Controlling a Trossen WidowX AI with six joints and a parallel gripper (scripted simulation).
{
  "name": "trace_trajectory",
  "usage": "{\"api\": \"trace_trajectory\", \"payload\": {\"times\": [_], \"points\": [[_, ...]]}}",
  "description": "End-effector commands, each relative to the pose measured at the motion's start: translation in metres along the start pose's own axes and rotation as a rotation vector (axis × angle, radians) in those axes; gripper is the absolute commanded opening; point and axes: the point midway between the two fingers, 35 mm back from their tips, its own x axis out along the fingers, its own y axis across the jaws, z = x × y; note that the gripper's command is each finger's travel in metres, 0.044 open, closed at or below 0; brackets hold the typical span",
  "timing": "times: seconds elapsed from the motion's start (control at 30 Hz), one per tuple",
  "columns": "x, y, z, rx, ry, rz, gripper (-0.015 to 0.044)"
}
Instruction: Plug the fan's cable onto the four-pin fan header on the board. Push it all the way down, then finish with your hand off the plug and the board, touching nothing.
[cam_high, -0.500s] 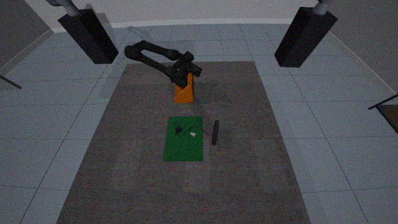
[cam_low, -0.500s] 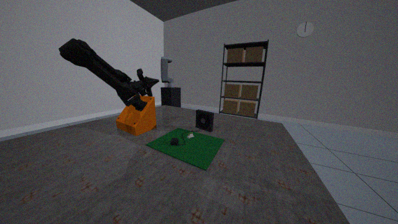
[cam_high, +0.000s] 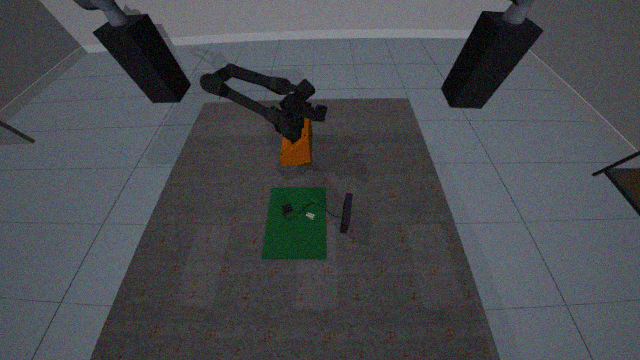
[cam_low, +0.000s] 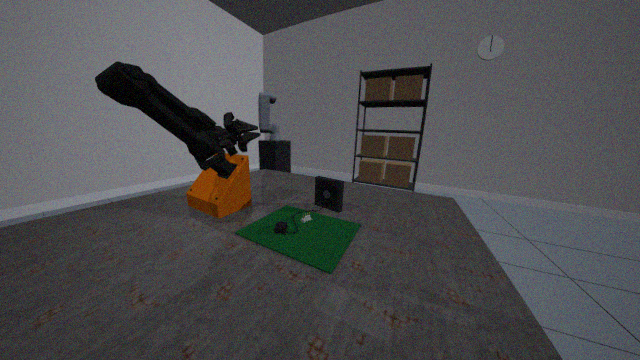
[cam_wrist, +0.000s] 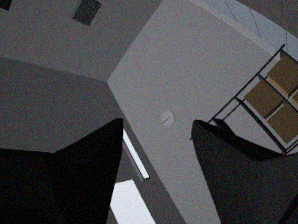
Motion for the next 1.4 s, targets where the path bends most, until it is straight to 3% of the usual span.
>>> {"api": "trace_trajectory", "payload": {"times": [0.0,0.37,0.53,0.7,0.83,1.1,1.37], "points": [[0.011,0.005,0.005,0.209,-0.170,0.007,0.0210],[0.045,0.023,0.022,1.037,-0.534,0.250,0.0210],[0.068,0.036,0.040,1.565,-0.704,0.546,0.0210],[0.088,0.053,0.066,2.043,-0.786,0.968,0.0210],[0.100,0.068,0.092,2.350,-0.765,1.380,0.0210],[0.107,0.083,0.125,2.582,-0.646,1.879,0.0210],[0.111,0.102,0.164,2.699,-0.296,2.545,0.0210]]}}
